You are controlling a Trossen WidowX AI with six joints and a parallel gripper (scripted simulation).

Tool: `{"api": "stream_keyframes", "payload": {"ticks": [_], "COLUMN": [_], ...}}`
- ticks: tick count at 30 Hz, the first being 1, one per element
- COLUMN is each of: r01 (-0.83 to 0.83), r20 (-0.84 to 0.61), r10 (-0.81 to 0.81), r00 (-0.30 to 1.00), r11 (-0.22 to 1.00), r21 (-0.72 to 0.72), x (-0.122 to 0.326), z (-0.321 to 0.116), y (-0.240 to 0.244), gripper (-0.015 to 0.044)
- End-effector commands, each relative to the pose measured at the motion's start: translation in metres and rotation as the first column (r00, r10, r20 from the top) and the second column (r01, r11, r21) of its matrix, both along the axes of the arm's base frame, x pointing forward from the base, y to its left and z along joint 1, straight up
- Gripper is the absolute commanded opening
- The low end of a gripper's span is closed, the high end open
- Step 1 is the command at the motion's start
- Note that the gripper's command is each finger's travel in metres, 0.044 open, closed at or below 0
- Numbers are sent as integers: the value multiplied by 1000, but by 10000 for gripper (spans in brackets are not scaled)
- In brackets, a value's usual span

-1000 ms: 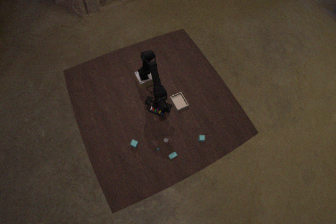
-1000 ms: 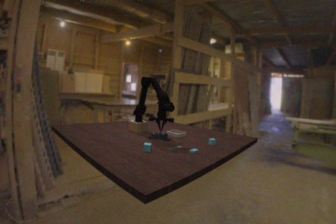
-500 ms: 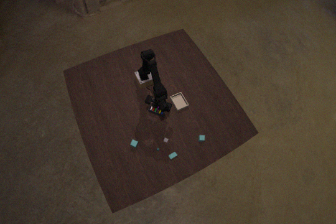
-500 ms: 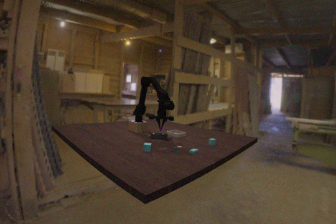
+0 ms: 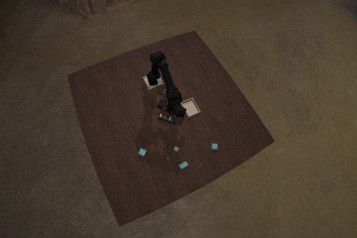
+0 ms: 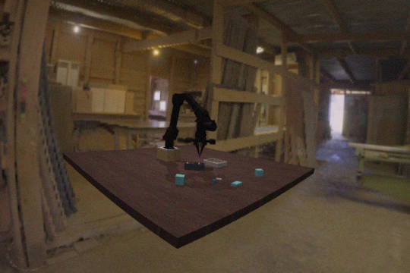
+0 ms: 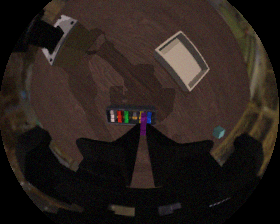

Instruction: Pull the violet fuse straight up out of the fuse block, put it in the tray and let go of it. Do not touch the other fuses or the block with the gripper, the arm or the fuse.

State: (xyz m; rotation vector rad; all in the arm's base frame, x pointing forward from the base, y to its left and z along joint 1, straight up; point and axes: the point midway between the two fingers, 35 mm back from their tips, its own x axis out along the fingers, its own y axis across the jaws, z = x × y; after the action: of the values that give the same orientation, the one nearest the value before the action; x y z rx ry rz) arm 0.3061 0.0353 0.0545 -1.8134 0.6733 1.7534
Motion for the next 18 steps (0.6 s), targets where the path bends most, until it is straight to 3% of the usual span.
{"api": "stream_keyframes", "payload": {"ticks": [1,18], "r01": [-2,-2], "r20": [-4,-5], "r10": [2,2], "r00": [1000,1000], "r11": [1000,1000], "r21": [3,12], "x": [1,-10], "z": [0,1], "y": [18,114], "gripper": [0,0]}}
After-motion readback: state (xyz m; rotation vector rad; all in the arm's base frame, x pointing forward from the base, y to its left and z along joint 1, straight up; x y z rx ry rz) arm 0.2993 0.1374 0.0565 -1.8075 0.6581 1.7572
